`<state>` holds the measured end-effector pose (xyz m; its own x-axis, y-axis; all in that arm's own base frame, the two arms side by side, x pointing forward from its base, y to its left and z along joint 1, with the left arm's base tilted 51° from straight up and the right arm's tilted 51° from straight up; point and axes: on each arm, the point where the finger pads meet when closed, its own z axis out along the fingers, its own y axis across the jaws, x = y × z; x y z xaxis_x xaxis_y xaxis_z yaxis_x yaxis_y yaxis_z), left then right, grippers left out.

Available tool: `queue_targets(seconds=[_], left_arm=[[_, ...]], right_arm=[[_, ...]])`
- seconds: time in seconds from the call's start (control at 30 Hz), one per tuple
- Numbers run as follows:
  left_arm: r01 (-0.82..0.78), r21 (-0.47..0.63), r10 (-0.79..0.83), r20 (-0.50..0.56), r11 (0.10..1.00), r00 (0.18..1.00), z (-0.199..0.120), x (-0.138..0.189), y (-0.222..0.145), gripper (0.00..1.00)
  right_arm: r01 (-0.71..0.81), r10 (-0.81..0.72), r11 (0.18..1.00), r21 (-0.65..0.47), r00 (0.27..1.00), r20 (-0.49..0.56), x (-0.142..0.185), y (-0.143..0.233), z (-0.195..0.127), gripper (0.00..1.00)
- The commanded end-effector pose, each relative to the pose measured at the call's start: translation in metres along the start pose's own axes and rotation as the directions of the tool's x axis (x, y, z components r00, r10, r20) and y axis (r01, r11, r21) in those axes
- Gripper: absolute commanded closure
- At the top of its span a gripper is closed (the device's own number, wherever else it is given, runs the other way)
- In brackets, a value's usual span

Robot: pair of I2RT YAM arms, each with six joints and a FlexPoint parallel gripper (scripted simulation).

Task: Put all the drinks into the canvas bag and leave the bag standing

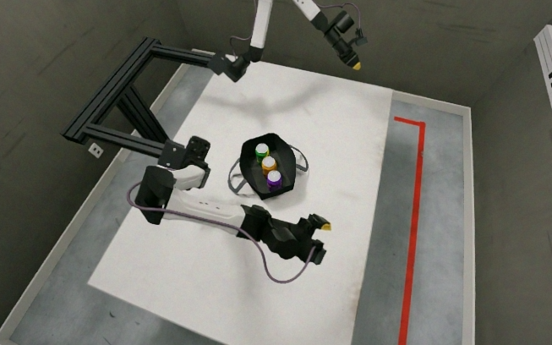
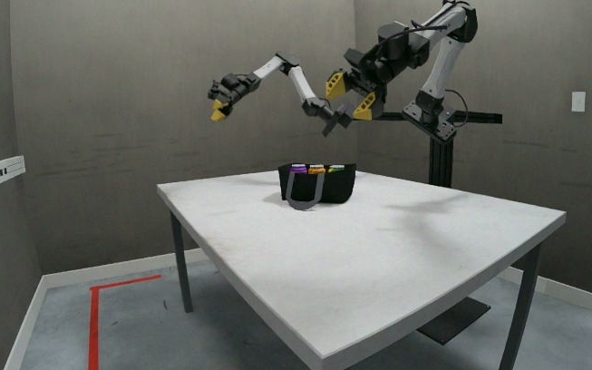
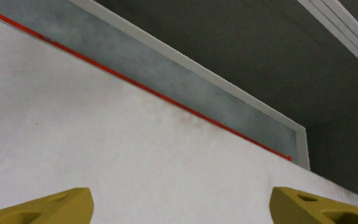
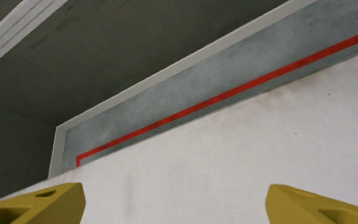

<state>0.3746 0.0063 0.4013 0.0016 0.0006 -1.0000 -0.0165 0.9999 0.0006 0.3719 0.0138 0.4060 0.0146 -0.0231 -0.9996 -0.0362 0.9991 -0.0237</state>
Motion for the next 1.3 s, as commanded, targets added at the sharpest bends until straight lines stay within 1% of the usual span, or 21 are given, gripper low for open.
queue_targets(seconds=[0.0, 0.03, 0.47, 0.53, 0.57, 0.6, 0.63, 0.73, 1.27], left_arm=[[-0.004, 0.004, 0.004, 0.055, 1.000, 0.998, -0.009, -0.023, 0.000, 0.14], [-0.004, 0.005, 0.004, 0.072, 1.000, 0.997, -0.014, -0.031, 0.000, 0.14], [0.000, 0.002, 0.000, 0.066, 1.000, 0.998, -0.014, -0.029, 0.000, 0.14], [0.000, 0.002, 0.000, 0.066, 1.000, 0.998, -0.014, -0.029, 0.000, 0.14], [0.000, 0.002, 0.000, 0.066, 1.000, 0.998, -0.014, -0.029, 0.000, 0.14], [0.000, 0.001, 0.000, 0.063, 1.000, 0.998, -0.014, -0.028, 0.001, 0.14], [0.000, 0.001, 0.000, 0.061, 1.000, 0.998, -0.014, -0.027, 0.001, 0.14], [0.001, -0.001, -0.001, 0.057, 1.000, 0.998, -0.014, -0.025, 0.001, 0.14], [0.004, -0.004, -0.003, 0.043, 1.000, 0.999, -0.013, -0.018, 0.001, 0.14]], right_arm=[[0.004, -0.004, 1.000, 0.003, 1.000, -0.003, -0.001, 0.001, -0.001, 0.14], [0.006, -0.006, 1.000, 0.001, 1.000, -0.013, 0.003, 0.001, 0.001, 0.14], [0.007, -0.007, 1.000, -0.005, 0.999, -0.031, 0.012, 0.003, 0.003, 0.14], [0.007, -0.007, 1.000, -0.005, 0.999, -0.031, 0.012, 0.003, 0.003, 0.14], [0.006, -0.006, 1.000, -0.002, 1.000, -0.014, 0.005, 0.002, 0.003, 0.14], [0.006, -0.007, 1.000, -0.006, 0.999, -0.034, 0.013, 0.004, 0.004, 0.14], [0.007, -0.007, 1.000, -0.004, 0.999, -0.035, 0.014, 0.003, 0.004, 0.14], [0.007, -0.007, 1.000, -0.001, 1.000, -0.012, 0.004, 0.002, 0.003, 0.14], [0.007, -0.007, 1.000, -0.001, 1.000, -0.003, 0.002, 0.001, 0.004, 0.14]])
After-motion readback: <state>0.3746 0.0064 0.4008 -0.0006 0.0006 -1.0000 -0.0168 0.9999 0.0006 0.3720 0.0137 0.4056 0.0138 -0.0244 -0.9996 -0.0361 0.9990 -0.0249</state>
